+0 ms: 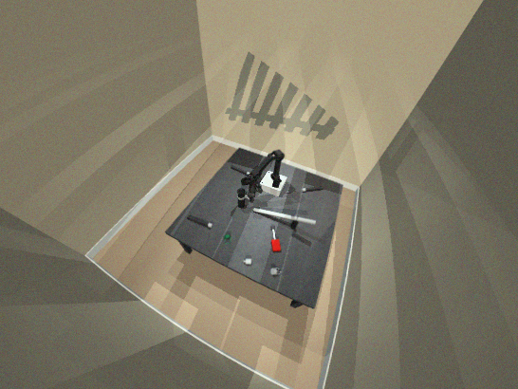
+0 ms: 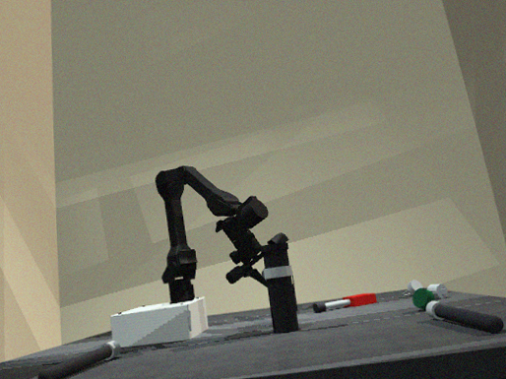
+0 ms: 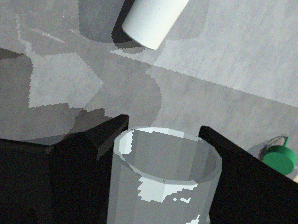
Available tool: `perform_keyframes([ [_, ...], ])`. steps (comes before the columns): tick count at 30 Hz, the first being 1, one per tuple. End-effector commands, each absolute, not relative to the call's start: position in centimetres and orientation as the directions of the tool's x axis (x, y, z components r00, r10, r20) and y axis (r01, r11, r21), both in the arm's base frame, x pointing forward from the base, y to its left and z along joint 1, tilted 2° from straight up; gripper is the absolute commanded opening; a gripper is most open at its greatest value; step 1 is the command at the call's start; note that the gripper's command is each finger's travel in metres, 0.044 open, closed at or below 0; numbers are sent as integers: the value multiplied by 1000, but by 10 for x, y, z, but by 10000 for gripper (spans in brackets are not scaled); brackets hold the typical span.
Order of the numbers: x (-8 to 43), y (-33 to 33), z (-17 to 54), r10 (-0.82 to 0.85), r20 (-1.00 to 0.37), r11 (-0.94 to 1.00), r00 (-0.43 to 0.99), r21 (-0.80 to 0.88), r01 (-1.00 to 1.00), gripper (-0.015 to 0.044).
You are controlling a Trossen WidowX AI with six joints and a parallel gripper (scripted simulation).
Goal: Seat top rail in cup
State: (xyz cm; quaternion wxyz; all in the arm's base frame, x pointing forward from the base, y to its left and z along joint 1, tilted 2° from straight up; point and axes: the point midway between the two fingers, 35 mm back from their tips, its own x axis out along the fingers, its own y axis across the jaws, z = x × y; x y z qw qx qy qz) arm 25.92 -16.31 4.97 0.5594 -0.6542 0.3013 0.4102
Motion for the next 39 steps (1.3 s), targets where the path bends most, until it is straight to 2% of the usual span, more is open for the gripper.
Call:
perform_keyframes([
  [1, 262, -162, 49, 38, -875, -151, 482, -482, -863, 0],
  [39, 291, -162, 49, -113, -868, 115, 484, -496, -861, 0],
])
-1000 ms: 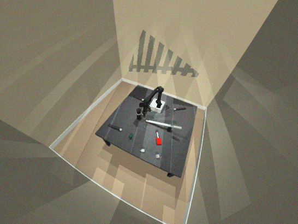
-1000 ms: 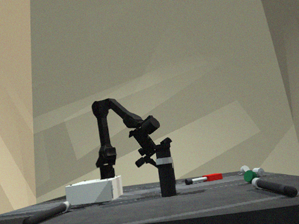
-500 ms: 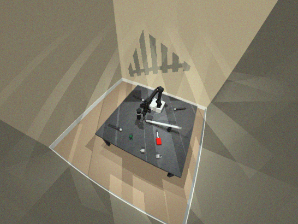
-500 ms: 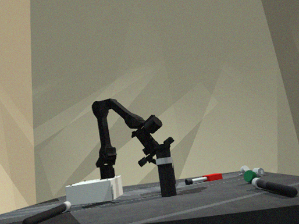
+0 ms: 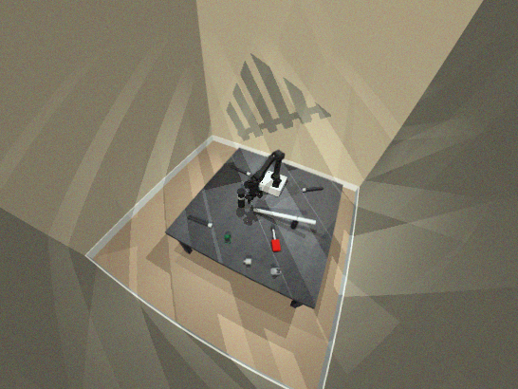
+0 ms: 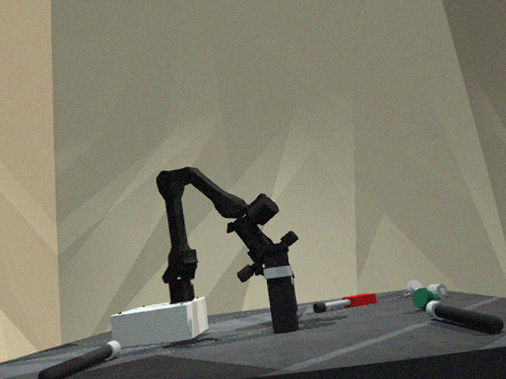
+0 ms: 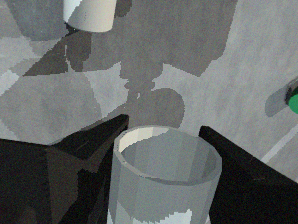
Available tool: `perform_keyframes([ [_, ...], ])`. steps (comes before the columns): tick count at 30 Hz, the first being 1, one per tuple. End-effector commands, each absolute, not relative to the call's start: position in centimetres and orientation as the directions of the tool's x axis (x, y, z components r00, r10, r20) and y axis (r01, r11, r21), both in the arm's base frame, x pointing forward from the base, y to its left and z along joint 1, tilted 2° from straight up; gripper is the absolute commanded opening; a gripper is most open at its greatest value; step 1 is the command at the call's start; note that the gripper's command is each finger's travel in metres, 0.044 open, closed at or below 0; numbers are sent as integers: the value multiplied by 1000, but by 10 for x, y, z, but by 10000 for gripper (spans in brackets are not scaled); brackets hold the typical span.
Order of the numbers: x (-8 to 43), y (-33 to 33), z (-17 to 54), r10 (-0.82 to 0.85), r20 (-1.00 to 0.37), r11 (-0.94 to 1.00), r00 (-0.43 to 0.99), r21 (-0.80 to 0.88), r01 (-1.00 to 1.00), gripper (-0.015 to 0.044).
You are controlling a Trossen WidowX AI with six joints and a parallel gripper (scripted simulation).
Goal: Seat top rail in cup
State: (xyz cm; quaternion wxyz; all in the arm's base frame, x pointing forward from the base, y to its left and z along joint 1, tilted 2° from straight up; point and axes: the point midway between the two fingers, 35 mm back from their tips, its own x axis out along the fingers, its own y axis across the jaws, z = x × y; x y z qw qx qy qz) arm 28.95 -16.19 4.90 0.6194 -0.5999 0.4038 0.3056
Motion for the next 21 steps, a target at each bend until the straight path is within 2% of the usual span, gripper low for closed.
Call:
perform_keyframes([
  [1, 291, -162, 49, -113, -868, 114, 484, -495, -861, 0],
  [21, 289, -162, 49, -95, -866, 83, 491, -498, -863, 0],
])
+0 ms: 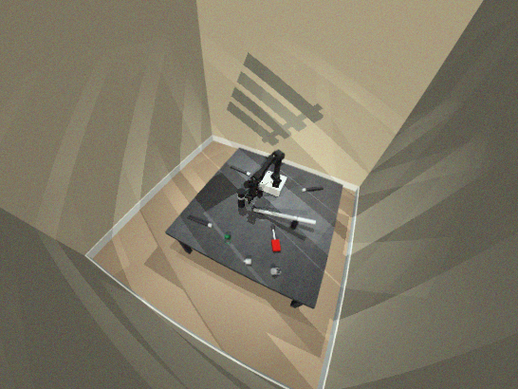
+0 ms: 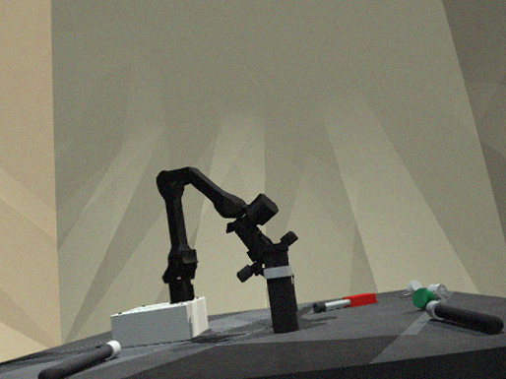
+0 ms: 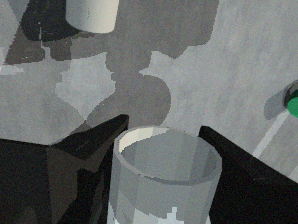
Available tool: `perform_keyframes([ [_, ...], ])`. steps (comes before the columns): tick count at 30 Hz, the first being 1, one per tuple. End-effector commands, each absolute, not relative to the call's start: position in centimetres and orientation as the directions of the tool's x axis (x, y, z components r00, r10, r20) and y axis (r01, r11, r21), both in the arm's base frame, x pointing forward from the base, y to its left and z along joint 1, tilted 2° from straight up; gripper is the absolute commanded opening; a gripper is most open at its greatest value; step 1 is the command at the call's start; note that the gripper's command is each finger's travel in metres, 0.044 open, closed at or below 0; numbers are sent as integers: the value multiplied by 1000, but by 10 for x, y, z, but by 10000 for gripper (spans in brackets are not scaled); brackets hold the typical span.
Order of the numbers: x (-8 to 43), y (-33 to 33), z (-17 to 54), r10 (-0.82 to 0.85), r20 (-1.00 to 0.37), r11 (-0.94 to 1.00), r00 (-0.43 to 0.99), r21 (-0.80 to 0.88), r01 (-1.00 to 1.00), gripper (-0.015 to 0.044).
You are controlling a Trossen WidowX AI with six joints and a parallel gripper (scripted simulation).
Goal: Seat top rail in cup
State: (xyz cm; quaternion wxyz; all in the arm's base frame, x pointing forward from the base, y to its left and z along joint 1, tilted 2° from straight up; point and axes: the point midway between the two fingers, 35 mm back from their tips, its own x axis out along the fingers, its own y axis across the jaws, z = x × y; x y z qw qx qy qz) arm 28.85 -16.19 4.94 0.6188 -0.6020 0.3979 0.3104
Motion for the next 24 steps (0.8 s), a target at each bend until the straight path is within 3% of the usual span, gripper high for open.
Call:
perform_keyframes([
  [1, 289, -162, 49, -95, -866, 83, 491, -498, -863, 0],
  [4, 289, -162, 49, -95, -866, 83, 491, -498, -863, 0],
  [20, 292, -147, 64, -98, -868, 91, 488, -496, -864, 420],
  [24, 294, -133, 77, -101, -868, 98, 486, -495, -863, 440],
])
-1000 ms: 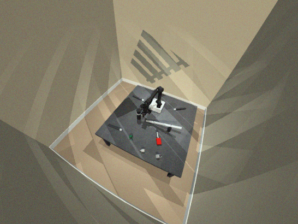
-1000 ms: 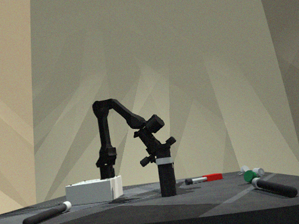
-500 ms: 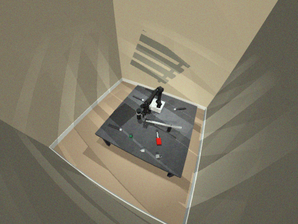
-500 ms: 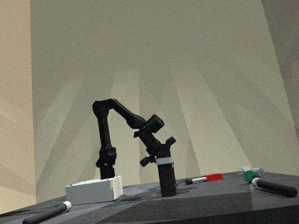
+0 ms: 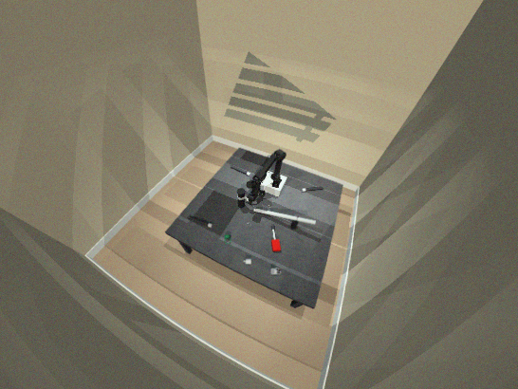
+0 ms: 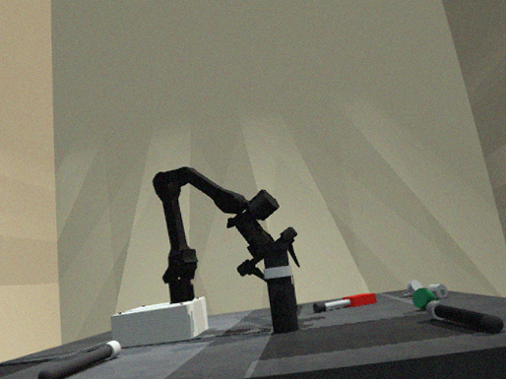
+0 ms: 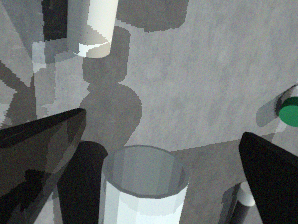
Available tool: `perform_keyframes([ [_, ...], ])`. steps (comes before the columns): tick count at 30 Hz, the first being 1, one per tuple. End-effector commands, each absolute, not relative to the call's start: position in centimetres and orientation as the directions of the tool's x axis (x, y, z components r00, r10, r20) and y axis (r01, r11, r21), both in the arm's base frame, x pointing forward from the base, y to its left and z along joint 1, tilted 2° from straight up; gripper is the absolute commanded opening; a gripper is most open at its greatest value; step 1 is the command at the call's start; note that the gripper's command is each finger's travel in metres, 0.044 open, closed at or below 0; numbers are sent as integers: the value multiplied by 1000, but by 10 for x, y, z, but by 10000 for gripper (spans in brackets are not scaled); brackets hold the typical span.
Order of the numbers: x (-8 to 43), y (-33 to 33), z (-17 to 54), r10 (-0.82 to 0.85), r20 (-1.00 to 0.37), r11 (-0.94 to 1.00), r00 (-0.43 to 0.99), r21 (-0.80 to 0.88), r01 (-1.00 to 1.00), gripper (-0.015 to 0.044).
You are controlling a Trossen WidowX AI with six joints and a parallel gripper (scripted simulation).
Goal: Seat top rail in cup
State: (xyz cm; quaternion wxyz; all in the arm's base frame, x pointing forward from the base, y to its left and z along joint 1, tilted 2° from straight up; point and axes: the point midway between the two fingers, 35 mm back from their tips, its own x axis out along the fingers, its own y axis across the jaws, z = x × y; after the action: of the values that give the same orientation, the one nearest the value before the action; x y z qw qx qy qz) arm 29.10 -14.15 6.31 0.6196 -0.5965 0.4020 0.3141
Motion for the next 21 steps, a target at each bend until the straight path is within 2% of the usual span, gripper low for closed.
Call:
perform_keyframes([
  [1, 295, -129, 80, -102, -868, 99, 486, -495, -863, 440],
  [9, 295, -121, 84, -95, -869, 108, 485, -493, -863, 440],
  [15, 301, -87, 108, -97, -873, 489, 478, -461, -741, 440],
  [21, 304, -48, 137, -72, -872, 829, 483, -322, -457, 440],
])
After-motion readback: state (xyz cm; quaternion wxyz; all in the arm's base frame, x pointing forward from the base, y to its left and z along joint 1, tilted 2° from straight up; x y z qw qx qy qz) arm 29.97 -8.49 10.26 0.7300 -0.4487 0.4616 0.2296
